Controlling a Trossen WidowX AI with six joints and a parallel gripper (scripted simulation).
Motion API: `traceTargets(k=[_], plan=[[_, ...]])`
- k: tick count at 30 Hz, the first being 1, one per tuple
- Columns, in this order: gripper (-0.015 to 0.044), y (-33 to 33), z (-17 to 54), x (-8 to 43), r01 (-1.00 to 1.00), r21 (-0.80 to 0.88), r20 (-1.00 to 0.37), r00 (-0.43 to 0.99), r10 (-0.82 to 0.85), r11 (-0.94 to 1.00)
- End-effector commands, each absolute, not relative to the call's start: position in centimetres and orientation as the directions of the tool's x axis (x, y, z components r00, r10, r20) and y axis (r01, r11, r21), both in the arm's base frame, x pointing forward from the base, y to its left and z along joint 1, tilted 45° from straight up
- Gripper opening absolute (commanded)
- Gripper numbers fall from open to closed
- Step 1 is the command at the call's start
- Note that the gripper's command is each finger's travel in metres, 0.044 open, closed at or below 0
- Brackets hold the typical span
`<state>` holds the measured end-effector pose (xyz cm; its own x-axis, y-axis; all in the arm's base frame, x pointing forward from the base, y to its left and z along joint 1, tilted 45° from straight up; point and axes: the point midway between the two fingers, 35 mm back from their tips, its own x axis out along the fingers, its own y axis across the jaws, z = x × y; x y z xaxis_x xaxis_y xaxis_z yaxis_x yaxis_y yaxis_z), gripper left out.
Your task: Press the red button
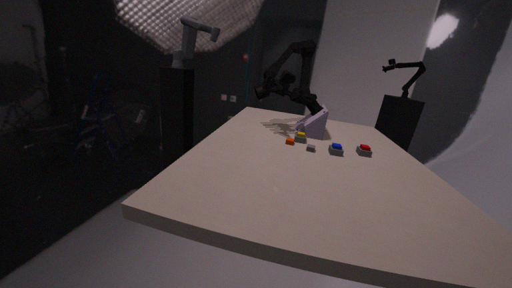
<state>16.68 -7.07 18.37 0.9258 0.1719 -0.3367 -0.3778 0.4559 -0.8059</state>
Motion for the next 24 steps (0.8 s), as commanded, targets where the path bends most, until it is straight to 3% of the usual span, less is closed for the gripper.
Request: traceTargets(k=[1,9,15,24], plan=[[0.0400,-7.1,18.3,16.7,-0.382,-0.802,-0.339,0.924,0.175,0.459],[0.0400,-6.1,16.3,18.3,-0.588,-0.559,-0.491,0.803,0.338,0.585],[0.0400,-5.1,14.0,20.0,-0.704,-0.161,-0.644,0.606,0.467,0.692],[0.0400,-2.6,9.4,22.4,-0.565,0.332,-0.833,0.200,0.516,0.755]])
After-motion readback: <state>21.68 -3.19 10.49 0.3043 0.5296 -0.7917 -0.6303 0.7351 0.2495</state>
